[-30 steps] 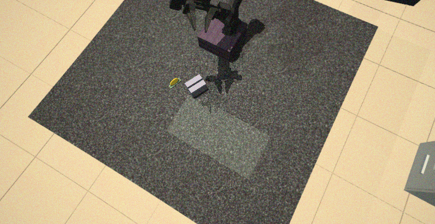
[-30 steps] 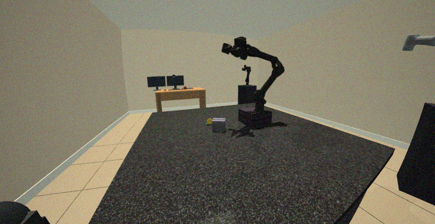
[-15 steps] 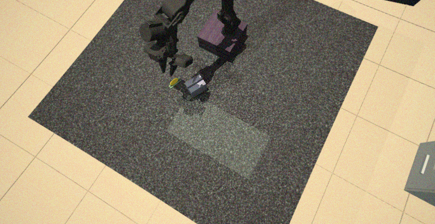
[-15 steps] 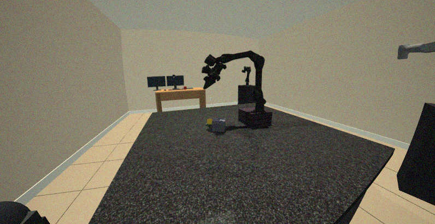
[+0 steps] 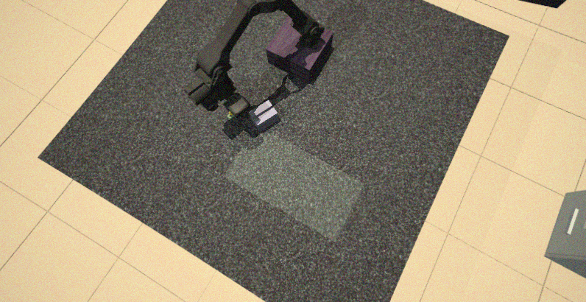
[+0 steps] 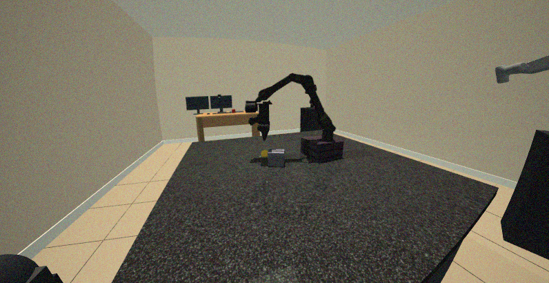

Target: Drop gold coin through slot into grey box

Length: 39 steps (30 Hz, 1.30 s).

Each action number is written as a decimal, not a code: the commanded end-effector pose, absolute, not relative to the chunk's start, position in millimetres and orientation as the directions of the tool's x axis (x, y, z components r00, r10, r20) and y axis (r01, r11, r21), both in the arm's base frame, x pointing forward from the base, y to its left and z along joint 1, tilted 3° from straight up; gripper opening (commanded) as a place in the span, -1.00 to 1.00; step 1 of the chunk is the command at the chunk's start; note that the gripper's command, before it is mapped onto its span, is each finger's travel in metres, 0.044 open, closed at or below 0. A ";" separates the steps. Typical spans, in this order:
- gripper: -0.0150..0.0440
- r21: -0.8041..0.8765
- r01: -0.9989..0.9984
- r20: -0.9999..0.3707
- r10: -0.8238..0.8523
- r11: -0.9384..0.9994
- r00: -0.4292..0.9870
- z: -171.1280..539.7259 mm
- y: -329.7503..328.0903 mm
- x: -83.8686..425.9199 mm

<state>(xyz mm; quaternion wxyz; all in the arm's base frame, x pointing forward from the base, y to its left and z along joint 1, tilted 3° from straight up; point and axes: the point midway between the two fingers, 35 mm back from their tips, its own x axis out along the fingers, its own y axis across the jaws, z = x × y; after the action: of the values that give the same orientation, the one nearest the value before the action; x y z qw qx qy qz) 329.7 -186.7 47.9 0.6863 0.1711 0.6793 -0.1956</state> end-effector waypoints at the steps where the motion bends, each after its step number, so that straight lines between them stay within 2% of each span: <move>1: 0.05 -0.043 0.510 -0.999 -0.043 0.859 -0.013 24.5 -190.9 328.6; 39: 0.05 -0.044 0.510 -0.999 -0.043 0.859 -0.013 -35.3 -194.7 325.7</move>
<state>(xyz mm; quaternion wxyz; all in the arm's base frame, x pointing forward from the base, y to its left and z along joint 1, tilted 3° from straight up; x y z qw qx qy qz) 328.5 -195.3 -25.5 0.6860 0.1721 0.6768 -0.2043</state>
